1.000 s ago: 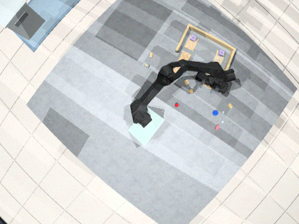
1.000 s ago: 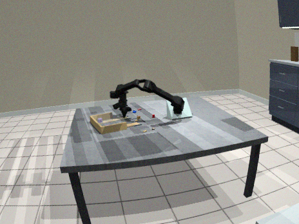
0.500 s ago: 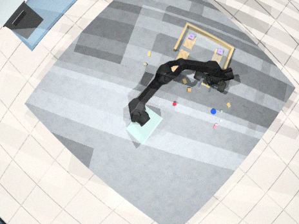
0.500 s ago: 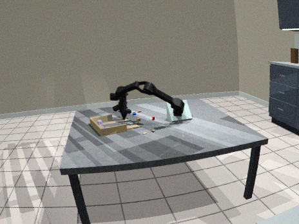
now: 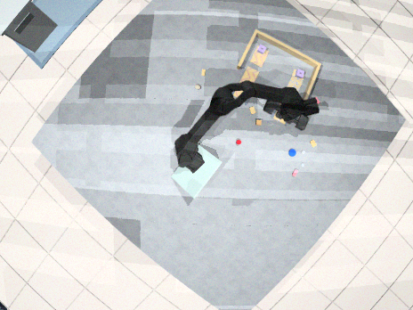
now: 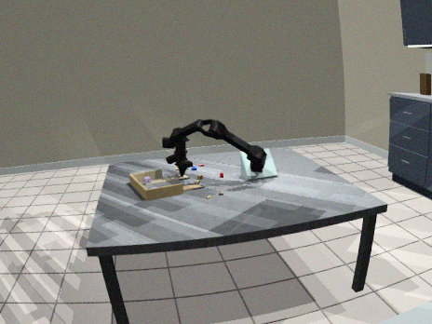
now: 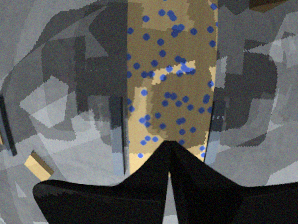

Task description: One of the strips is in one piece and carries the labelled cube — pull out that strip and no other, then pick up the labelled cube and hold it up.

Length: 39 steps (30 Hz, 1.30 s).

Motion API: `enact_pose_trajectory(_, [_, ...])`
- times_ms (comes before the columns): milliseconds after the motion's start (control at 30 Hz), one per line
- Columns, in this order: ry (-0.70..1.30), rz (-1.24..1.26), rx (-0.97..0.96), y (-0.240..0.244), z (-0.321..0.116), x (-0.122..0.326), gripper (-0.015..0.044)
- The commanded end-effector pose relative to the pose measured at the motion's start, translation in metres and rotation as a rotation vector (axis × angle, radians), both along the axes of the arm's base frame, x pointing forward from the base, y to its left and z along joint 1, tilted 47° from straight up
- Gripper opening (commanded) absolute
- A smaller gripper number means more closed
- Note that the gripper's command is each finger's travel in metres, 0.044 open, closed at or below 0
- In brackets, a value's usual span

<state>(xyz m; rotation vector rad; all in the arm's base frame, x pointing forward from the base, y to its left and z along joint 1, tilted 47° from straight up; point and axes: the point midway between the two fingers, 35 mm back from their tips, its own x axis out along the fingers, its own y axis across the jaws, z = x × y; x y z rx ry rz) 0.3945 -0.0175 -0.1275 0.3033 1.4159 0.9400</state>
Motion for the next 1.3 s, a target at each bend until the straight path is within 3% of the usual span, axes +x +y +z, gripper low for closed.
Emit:
enact_pose_trajectory(0, [0.017, 0.014, -0.001, 0.001, -0.006, -0.013, 0.0000])
enact_pose_trajectory(1267, [0.019, 0.014, -0.003, -0.019, -0.017, -0.066, 0.0000])
